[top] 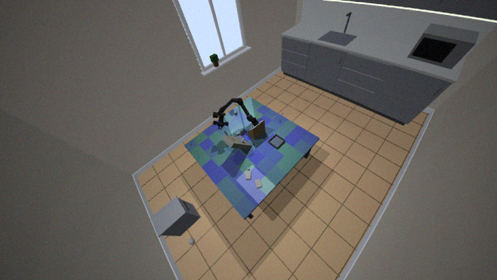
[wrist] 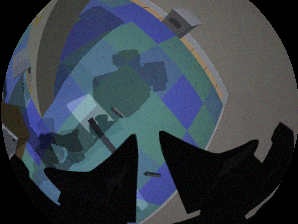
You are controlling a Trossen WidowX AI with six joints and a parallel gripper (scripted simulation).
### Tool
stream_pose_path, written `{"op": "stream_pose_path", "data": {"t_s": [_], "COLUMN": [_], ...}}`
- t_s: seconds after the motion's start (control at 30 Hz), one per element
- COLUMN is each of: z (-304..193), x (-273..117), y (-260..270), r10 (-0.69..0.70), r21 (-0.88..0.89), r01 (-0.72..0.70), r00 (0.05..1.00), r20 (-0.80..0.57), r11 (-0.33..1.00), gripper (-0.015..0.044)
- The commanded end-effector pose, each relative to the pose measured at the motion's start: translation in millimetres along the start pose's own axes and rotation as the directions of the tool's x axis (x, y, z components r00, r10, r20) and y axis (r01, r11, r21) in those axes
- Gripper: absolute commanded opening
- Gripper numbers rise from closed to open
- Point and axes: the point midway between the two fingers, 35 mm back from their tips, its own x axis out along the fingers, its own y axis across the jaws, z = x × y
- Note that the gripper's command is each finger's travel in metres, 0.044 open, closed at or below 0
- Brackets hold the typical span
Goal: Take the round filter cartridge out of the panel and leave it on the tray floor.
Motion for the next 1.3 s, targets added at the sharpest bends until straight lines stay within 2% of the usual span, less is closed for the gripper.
{"op": "stream_pose_path", "data": {"t_s": [0.0, 0.23, 0.3, 0.43, 0.77, 1.27], "z": [58.3, 161.1, 175.9, 194.2, 207.9, 211.3], "x": [-12.3, -57.8, -66.8, -64.8, -60.0, -51.1], "y": [12.1, 47.8, 53.4, 86.6, 200.5, 199.0], "r10": [-0.087, -0.241, -0.257, -0.273, -0.377, -0.376], "r21": [0.075, 0.217, 0.226, 0.254, 0.360, 0.363], "r01": [0.082, 0.186, 0.193, 0.202, 0.278, 0.275], "r00": [0.994, 0.935, 0.919, 0.918, 0.894, 0.894], "r20": [0.063, 0.260, 0.300, 0.289, 0.243, 0.243], "r11": [0.994, 0.958, 0.955, 0.946, 0.890, 0.890], "gripper": [0.0100, 0.0100, 0.0100, 0.0100, 0.0100, 0.0100]}}
